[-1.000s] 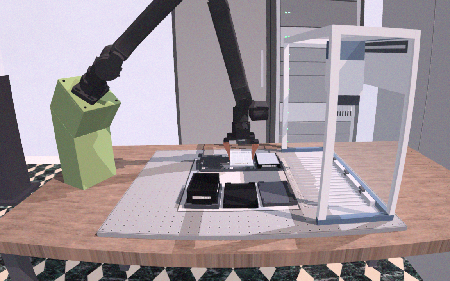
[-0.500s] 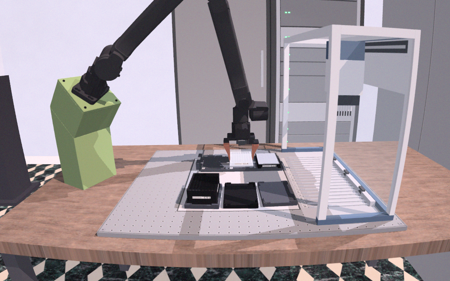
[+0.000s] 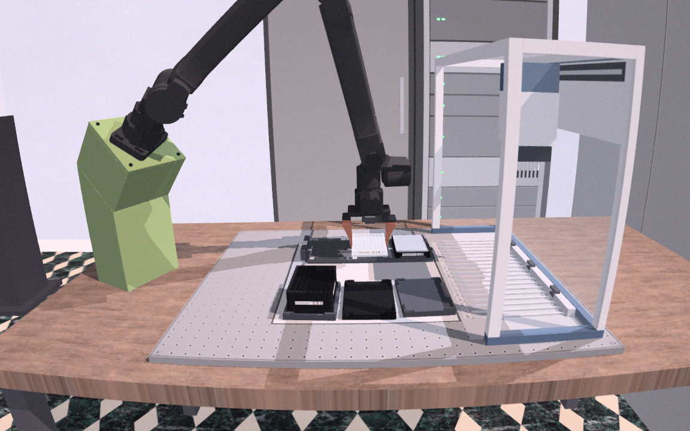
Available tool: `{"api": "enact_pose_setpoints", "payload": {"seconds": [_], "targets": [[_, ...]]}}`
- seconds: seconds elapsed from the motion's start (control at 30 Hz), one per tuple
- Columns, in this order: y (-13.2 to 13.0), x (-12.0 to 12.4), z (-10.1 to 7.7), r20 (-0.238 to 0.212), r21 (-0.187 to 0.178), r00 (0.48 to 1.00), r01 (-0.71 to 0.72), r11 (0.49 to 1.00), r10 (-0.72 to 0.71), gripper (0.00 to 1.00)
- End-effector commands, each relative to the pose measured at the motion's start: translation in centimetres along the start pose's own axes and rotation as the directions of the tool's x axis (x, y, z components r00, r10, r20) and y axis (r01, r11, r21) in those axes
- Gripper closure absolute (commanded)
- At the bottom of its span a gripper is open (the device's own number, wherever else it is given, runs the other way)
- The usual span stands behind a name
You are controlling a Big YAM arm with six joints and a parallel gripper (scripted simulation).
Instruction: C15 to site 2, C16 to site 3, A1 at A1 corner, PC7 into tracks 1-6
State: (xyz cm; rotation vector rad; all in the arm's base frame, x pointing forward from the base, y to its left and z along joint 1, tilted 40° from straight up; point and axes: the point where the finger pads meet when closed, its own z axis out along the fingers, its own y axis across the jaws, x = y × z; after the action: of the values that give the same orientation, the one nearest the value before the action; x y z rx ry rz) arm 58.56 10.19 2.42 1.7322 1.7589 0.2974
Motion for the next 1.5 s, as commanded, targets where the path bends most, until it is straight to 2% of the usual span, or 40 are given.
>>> {"api": "enact_pose_setpoints", "payload": {"seconds": [0.0,0.03,0.47,0.57,0.6,0.73,0.77,0.87,0.9,1.47], "targets": [[1.1,0.1,-0.1,-0.005,-0.021,1.0,-0.003,1.0,0.003,1.0],[1.9,-0.2,-0.7,-0.006,-0.036,1.0,-0.012,0.999,0.012,1.0],[1.5,0.0,0.3,-0.004,-0.025,1.0,-0.007,1.0,0.007,1.0],[1.5,0.1,0.3,-0.005,-0.025,1.0,-0.006,1.0,0.006,1.0],[1.5,0.2,-0.2,-0.008,-0.027,1.0,-0.004,1.0,0.003,1.0],[1.2,0.2,0.3,-0.005,-0.021,1.0,-0.003,1.0,0.003,1.0],[1.2,0.2,-0.3,-0.006,-0.023,1.0,-0.005,1.0,0.005,1.0],[1.2,0.2,-0.3,-0.006,-0.023,1.0,-0.005,1.0,0.005,1.0],[1.2,0.2,-0.3,-0.006,-0.023,1.0,-0.005,1.0,0.005,0.04],[1.2,0.2,-0.3,-0.006,-0.023,1.0,-0.005,1.0,0.005,0.04]]}}
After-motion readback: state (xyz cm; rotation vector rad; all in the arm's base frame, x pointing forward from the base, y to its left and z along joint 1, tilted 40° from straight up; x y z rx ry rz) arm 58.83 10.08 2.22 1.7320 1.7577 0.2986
